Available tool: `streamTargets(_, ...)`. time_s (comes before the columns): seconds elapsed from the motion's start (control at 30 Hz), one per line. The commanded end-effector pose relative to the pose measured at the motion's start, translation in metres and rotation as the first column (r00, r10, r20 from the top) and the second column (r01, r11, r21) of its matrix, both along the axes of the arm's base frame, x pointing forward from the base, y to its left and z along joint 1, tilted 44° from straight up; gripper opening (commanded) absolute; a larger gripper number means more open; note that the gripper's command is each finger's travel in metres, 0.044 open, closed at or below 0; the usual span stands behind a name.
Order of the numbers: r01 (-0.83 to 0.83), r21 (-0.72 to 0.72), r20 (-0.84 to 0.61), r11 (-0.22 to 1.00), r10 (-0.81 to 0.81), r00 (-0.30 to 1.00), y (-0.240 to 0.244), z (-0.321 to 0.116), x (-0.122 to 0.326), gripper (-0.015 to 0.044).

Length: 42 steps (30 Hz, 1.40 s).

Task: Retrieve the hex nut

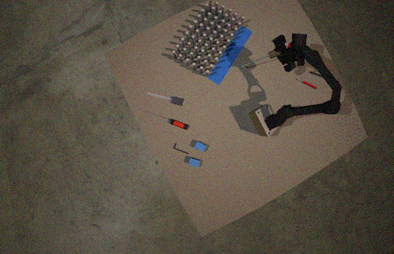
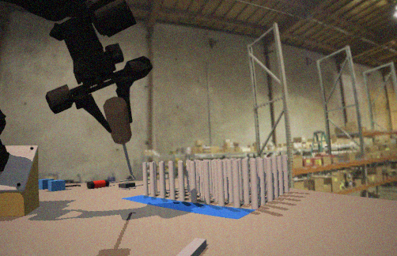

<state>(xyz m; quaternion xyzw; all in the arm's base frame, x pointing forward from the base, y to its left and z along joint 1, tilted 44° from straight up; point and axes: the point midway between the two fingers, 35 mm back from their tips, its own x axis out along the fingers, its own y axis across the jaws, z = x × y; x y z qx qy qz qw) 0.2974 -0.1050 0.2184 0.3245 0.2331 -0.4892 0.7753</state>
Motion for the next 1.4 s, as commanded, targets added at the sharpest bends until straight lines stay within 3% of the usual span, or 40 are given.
streamTargets(0.0,0.083,0.098,0.092,0.992,-0.092,0.991,0.005,-0.003,0.001,0.0)
streamTargets(0.5,0.306,0.439,0.272,0.845,-0.449,0.851,0.017,-0.012,0.002,0.0)
streamTargets(0.97,0.398,0.73,0.254,0.556,-0.761,0.596,0.029,-0.019,0.003,0.0)
streamTargets(1.37,0.402,0.756,0.24,0.517,-0.79,0.564,0.027,-0.024,0.005,0.0)
